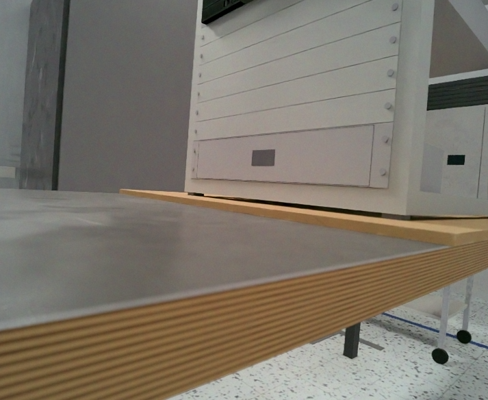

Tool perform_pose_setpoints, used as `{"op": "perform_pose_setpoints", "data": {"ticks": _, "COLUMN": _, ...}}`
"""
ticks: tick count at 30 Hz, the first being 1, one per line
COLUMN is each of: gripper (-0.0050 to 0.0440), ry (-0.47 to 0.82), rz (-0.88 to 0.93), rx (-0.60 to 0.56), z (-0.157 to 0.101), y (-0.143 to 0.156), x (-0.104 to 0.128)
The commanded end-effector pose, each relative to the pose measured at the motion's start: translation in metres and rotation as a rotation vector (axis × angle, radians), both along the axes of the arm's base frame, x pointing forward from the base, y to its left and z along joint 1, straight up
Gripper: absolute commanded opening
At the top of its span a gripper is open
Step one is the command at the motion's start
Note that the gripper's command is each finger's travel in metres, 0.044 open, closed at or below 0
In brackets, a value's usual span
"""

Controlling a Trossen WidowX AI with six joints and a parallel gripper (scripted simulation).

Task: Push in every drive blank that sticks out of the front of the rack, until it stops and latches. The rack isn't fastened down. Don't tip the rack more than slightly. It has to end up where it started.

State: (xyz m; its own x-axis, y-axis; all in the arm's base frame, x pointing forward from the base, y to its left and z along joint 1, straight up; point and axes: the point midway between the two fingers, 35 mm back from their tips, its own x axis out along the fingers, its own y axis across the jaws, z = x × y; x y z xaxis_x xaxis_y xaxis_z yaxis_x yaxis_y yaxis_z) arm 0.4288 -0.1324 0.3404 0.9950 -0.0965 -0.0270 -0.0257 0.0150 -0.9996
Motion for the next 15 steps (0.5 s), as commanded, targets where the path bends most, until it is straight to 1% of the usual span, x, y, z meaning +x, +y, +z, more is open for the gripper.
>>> {"op": "perform_pose_setpoints", "data": {"ticks": 1, "gripper": -0.005, "ry": -0.024, "rz": 0.001, "rx": -0.013, "z": 0.0116, "y": 0.0008, "x": 0.001}}
{"op": "perform_pose_setpoints", "data": {"ticks": 15, "gripper": -0.005, "ry": -0.024, "rz": 0.001, "rx": -0.013, "z": 0.0116, "y": 0.0005, "x": 0.0037}}
